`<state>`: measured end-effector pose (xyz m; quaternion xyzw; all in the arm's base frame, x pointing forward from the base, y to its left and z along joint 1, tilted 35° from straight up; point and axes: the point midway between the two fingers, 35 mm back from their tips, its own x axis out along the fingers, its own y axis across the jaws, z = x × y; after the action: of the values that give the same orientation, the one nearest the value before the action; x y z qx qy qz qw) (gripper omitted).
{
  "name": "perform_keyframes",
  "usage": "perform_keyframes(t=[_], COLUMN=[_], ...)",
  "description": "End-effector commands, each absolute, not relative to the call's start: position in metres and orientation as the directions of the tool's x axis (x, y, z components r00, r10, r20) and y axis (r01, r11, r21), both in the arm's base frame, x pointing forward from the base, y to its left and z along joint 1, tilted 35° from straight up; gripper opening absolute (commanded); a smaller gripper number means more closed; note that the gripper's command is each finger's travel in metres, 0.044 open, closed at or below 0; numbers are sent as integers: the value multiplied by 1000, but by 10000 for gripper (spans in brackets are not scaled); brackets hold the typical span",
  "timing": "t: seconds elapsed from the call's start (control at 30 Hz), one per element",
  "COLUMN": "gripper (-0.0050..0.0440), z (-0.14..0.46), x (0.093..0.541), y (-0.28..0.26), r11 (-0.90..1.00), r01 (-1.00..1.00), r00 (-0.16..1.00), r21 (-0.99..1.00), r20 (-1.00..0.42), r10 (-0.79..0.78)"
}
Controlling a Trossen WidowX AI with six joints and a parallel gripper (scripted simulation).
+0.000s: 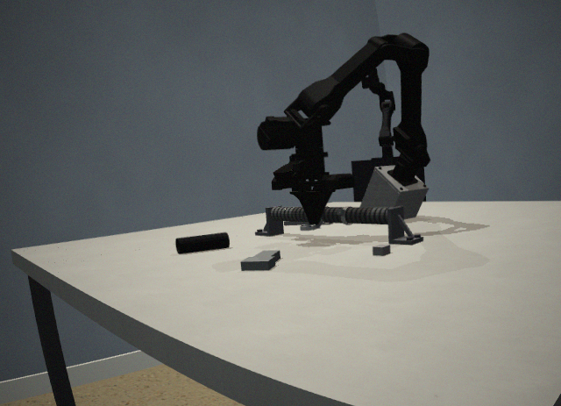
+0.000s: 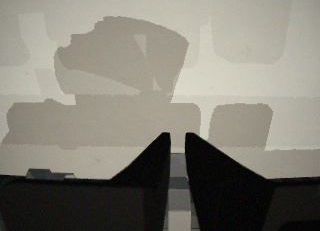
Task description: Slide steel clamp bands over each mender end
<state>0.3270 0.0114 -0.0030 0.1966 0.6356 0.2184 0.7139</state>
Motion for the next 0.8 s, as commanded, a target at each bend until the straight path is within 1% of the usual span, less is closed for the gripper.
perform_keyframes(t=[0.0,0.77], gripper=[0,0], z=[1,15], x=[326,325], y=[16,36], r11=[824,824], r01=[-65,-65], r00=[98,98], r21=[562,562], r20=[-818,-818], r10=[566,566])
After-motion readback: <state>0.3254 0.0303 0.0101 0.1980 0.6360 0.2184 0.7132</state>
